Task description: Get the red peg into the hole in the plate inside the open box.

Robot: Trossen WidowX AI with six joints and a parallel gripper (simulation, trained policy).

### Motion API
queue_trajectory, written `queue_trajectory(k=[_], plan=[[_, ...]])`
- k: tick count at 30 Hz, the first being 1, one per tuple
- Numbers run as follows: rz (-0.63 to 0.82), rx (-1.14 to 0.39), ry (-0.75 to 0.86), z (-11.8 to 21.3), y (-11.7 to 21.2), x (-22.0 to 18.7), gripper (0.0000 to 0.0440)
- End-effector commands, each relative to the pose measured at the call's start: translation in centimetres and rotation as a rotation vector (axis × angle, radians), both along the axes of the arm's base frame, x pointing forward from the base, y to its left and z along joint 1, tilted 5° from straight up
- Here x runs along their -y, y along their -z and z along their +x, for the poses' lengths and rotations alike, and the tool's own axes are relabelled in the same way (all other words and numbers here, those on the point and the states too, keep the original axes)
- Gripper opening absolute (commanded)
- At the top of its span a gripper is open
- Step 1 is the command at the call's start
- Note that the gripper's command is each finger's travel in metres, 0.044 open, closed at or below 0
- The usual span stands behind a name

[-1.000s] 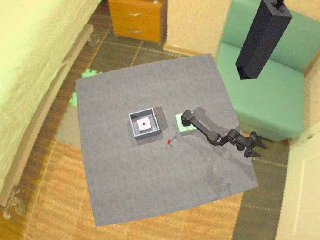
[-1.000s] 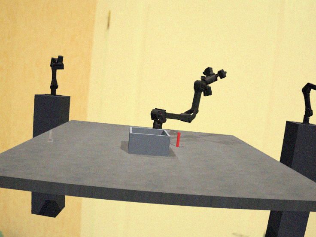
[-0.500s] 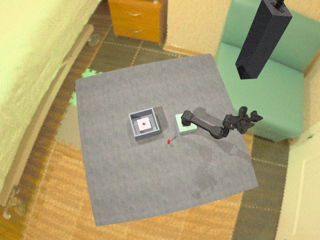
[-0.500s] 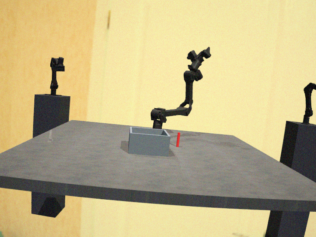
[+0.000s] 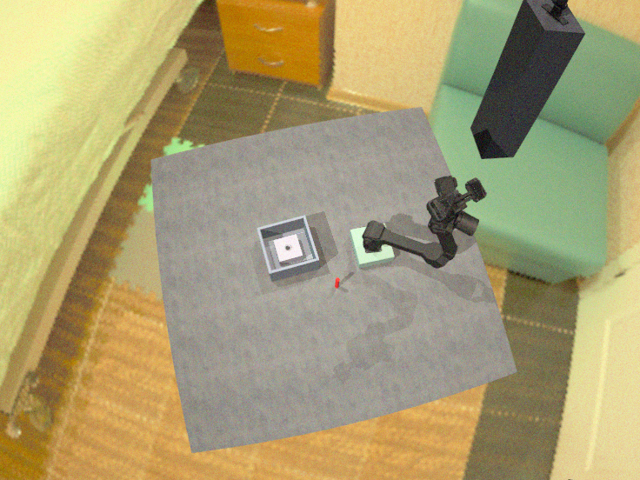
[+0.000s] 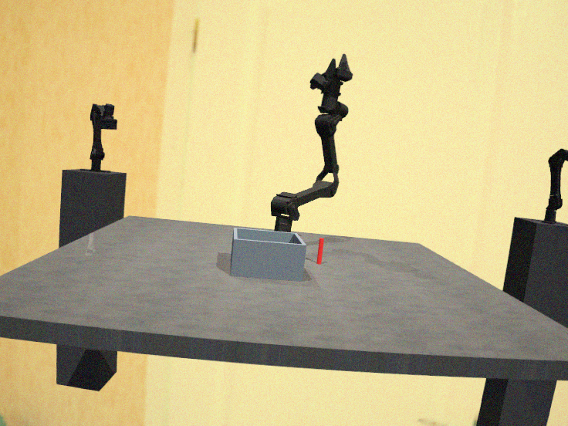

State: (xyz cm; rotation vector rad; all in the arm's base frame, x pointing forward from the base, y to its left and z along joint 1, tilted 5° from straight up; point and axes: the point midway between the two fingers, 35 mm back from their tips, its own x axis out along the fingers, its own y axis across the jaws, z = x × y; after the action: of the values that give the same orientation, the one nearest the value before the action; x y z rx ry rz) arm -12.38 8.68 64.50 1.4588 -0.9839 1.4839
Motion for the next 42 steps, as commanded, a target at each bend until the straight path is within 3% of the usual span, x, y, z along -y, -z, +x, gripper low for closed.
queue_trajectory(k=[1, 11, 22, 32, 42], plan=[[0.095, -0.135, 0.006, 4.9, -0.1, 3.7, 0.044], [0.262, -0.442, 0.007, 15.2, 2.1, 10.2, 0.044], [0.388, -0.806, 0.01, 25.7, 7.8, 14.6, 0.044], [0.43, -1.157, 0.016, 33.6, 15.1, 15.6, 0.044], [0.388, -1.512, 0.034, 38.8, 23.1, 14.3, 0.044]])
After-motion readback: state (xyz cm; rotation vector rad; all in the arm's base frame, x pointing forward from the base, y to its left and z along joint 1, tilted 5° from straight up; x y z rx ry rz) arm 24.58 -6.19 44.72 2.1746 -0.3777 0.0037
